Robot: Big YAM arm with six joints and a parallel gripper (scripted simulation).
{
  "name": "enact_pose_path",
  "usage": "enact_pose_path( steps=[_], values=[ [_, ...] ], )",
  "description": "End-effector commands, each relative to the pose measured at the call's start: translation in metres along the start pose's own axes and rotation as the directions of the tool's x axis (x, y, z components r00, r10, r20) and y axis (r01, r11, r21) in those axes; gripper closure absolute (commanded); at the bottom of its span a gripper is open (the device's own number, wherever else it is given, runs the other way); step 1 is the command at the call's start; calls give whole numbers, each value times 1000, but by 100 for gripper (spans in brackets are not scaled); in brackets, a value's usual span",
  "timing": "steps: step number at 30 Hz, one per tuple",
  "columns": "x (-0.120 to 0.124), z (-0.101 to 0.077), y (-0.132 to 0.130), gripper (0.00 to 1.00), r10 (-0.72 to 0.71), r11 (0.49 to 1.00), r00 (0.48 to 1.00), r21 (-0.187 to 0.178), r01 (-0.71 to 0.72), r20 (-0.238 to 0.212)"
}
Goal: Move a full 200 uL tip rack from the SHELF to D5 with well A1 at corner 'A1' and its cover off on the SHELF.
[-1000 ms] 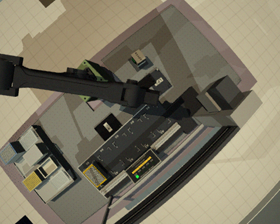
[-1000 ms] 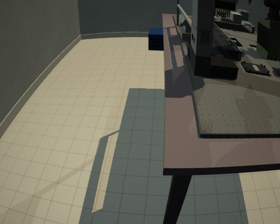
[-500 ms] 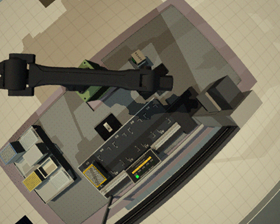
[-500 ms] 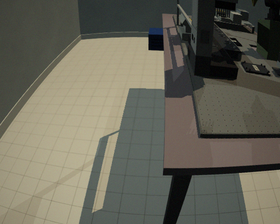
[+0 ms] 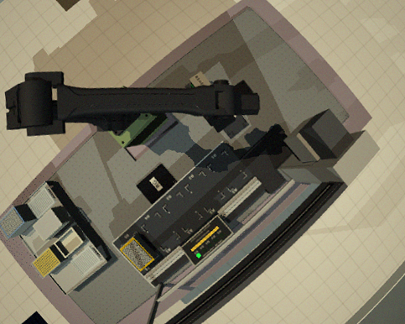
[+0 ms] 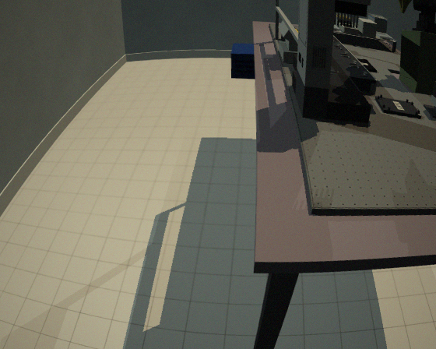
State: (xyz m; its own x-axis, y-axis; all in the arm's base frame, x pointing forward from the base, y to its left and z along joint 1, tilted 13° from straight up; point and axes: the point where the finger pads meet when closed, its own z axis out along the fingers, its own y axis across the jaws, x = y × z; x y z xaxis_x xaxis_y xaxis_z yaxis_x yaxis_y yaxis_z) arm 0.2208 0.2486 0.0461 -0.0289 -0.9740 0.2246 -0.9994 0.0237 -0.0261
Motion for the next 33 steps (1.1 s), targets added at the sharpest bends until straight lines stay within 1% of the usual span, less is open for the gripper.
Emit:
enact_pose_path(
  steps=[1,6,8,9,12,23,25,26,27,33],
  values=[
    [-3,-12,17,100,10,1000,1000,15,-10,27],
    [0,-11,43,100,9,1000,1000,12,-10,24],
    [0,-11,43,100,9,1000,1000,12,-10,24],
    [-1,-11,47,100,10,1000,1000,15,-11,30],
    [2,-10,63,100,9,1000,1000,10,-9,23],
    [7,-9,118,100,9,1000,1000,7,-9,22],
    [7,-9,118,100,9,1000,1000,7,-9,22],
    [-1,-15,120,100,11,1000,999,13,-12,43],
    [7,-9,128,100,9,1000,1000,7,-10,24],
    [10,-8,158,100,9,1000,1000,5,-9,21]
  ],
)
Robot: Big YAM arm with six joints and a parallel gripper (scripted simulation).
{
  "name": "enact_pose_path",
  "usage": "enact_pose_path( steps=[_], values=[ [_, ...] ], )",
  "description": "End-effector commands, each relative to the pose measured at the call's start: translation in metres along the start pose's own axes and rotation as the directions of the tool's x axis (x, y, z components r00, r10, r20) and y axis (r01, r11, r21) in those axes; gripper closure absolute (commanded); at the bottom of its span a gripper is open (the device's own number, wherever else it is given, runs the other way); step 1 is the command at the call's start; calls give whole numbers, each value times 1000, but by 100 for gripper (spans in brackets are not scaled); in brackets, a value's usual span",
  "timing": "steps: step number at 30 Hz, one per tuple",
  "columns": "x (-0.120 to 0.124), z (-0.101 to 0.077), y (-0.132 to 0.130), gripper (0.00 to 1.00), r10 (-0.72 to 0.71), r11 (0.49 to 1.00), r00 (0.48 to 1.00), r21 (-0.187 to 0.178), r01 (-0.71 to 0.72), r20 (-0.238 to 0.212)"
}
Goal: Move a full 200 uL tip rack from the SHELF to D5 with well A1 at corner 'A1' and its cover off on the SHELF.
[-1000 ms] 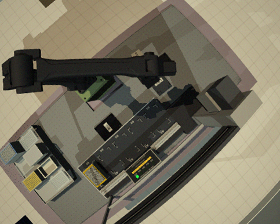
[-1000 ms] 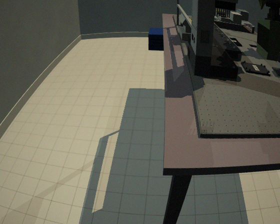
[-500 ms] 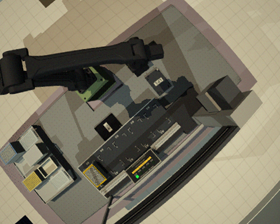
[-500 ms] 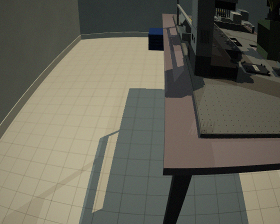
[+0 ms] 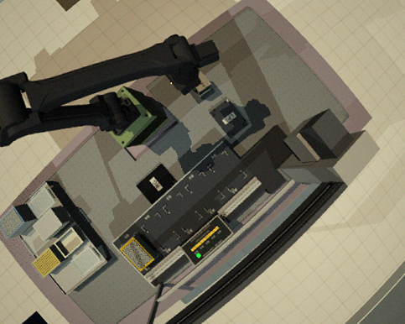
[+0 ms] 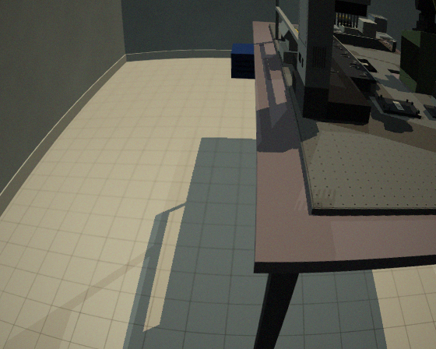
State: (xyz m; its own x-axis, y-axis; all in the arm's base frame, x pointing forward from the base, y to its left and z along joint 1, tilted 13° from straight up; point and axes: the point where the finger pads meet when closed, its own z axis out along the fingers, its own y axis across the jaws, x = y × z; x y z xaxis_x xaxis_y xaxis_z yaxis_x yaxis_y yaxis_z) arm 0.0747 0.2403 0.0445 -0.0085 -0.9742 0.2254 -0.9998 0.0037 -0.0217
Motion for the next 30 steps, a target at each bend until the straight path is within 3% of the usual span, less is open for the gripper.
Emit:
enact_pose_path(
  steps=[1,5,9,12,14,26,27,28,30],
  values=[
    [-2,-9,17,100,29,1000,999,4,-30,21],
    [-2,-10,37,100,30,1000,999,4,-30,26],
    [-9,-15,36,100,30,1000,999,6,-31,44],
    [-7,-11,30,100,52,999,998,2,-53,30],
    [-5,1,31,100,50,999,999,1,-50,18],
    [-5,18,32,100,36,999,999,3,-36,19],
    [-20,5,29,100,38,999,997,6,-38,62],
    [-9,18,30,100,36,999,999,3,-36,30],
    [-5,25,31,100,32,999,999,3,-32,18]
  ],
)
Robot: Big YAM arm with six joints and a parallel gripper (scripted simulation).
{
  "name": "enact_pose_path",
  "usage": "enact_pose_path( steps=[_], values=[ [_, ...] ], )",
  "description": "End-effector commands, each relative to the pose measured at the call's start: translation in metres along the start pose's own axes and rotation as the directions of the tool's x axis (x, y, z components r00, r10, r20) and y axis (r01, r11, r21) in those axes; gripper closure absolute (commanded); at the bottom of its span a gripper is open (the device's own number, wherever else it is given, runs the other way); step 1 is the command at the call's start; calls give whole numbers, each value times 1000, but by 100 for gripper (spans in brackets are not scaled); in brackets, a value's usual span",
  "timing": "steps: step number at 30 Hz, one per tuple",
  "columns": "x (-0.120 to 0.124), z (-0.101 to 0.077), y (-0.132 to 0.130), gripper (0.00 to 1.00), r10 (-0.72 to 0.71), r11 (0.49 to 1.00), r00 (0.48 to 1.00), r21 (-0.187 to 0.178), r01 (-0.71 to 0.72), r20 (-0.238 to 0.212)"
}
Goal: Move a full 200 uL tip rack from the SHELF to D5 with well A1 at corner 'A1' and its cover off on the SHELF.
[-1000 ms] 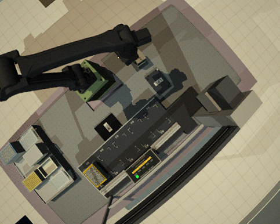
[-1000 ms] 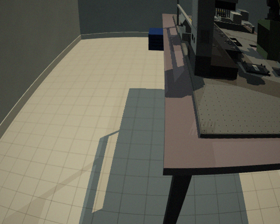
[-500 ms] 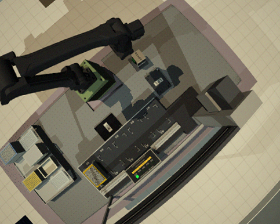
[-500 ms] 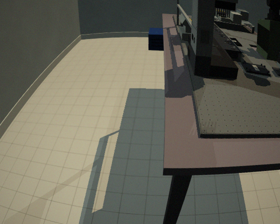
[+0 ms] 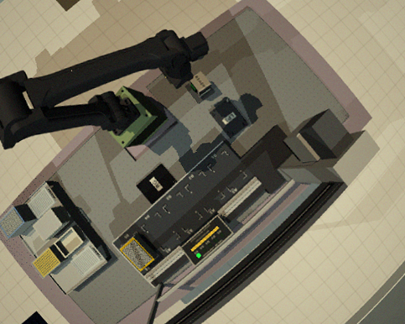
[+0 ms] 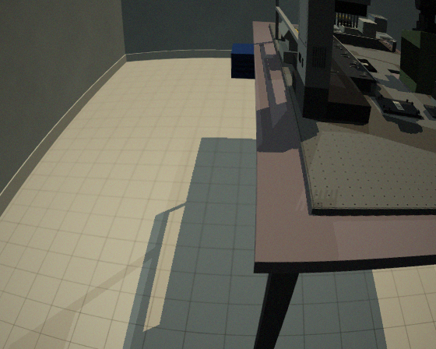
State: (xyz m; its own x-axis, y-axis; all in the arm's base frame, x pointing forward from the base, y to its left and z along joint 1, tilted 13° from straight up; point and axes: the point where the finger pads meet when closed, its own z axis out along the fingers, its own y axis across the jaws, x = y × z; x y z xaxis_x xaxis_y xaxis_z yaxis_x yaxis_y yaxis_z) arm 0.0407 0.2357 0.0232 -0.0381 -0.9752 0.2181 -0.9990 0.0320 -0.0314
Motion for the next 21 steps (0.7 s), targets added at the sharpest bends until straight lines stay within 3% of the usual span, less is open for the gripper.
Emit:
enact_pose_path(
  steps=[1,13,14,16,21],
  values=[
    [-5,6,-3,100,0,1000,1000,0,0,11],
    [-4,22,-3,100,2,1000,1000,0,-2,10],
    [-17,14,-4,100,2,1000,999,4,-2,42],
    [-4,27,-3,100,0,1000,1000,1,0,10],
    [-4,36,-3,100,1,1000,1000,1,-1,10]
  ],
)
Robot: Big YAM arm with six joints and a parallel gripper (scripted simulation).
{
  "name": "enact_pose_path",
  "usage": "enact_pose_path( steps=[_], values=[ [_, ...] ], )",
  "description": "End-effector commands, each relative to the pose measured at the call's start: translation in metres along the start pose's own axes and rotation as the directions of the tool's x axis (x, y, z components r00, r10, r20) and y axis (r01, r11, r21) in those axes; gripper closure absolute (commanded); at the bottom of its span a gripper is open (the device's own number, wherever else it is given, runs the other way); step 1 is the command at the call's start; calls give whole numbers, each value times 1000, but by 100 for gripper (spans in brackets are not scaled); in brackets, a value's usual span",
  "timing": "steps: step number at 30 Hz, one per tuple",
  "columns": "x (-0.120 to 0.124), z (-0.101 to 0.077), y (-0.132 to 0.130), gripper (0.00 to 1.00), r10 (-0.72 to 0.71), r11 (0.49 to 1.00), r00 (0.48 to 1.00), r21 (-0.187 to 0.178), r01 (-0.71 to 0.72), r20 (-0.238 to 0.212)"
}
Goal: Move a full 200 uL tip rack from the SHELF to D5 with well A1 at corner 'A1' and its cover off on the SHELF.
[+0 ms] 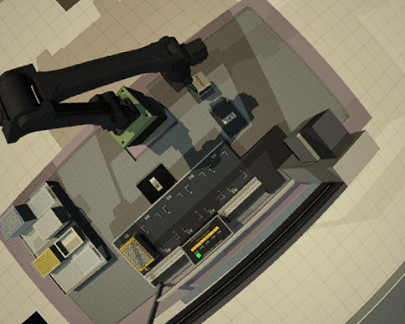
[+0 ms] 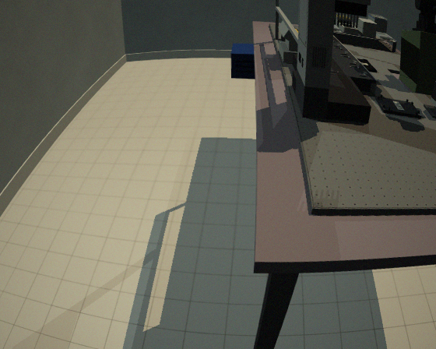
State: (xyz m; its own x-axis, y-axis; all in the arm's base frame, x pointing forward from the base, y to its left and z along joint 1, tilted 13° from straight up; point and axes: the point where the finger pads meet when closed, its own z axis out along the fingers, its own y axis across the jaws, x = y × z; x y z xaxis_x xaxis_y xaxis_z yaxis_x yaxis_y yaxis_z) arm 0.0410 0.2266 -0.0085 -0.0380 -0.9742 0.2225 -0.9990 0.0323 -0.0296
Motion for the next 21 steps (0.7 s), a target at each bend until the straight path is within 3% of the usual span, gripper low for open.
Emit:
enact_pose_path(
  steps=[1,9,10,12,21],
  values=[
    [-6,5,-3,100,0,1000,1000,3,0,14],
    [-6,15,-3,100,0,1000,1000,3,-1,14],
    [-19,8,-5,100,3,1000,999,6,-3,41],
    [-6,20,-4,100,2,1000,1000,3,-2,14],
    [-8,34,-4,100,3,1000,1000,3,-3,18]
  ],
)
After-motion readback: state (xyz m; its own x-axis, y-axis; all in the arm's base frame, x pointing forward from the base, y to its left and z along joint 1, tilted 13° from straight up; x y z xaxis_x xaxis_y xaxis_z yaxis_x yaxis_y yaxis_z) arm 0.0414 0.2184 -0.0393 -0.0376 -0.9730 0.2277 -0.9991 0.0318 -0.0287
